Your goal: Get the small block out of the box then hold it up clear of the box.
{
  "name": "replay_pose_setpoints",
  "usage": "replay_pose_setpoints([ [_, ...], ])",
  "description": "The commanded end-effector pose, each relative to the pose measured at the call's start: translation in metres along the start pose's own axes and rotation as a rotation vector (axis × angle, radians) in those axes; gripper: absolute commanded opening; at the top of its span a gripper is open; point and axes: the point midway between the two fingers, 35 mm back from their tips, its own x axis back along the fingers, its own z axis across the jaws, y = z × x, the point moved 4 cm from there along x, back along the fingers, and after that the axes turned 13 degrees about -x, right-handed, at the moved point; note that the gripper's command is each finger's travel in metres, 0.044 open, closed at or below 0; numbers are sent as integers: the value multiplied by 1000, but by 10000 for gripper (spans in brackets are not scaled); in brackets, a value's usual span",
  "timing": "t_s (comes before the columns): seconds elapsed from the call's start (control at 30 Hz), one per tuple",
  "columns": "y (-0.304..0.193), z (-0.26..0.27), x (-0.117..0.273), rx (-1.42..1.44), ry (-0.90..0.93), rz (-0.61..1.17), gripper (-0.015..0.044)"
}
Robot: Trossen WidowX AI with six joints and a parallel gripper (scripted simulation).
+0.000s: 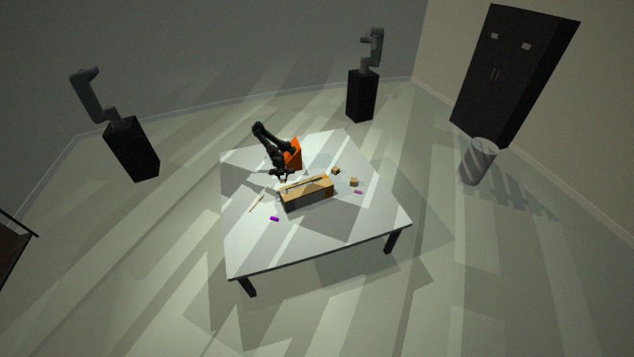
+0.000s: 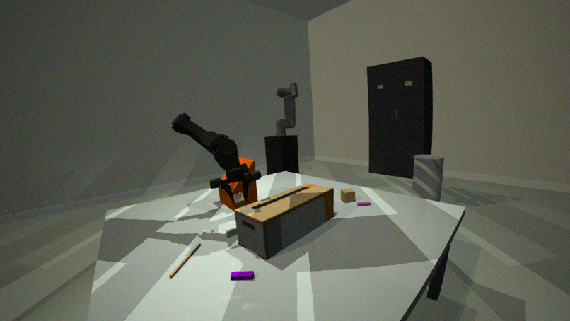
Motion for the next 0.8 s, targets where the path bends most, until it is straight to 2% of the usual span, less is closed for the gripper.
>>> replay_pose_setpoints([
  [0.0, -4, 1, 4, 179, -11, -1, 0],
  [0.77, -13, 5, 22, 1081, -68, -4, 0],
])
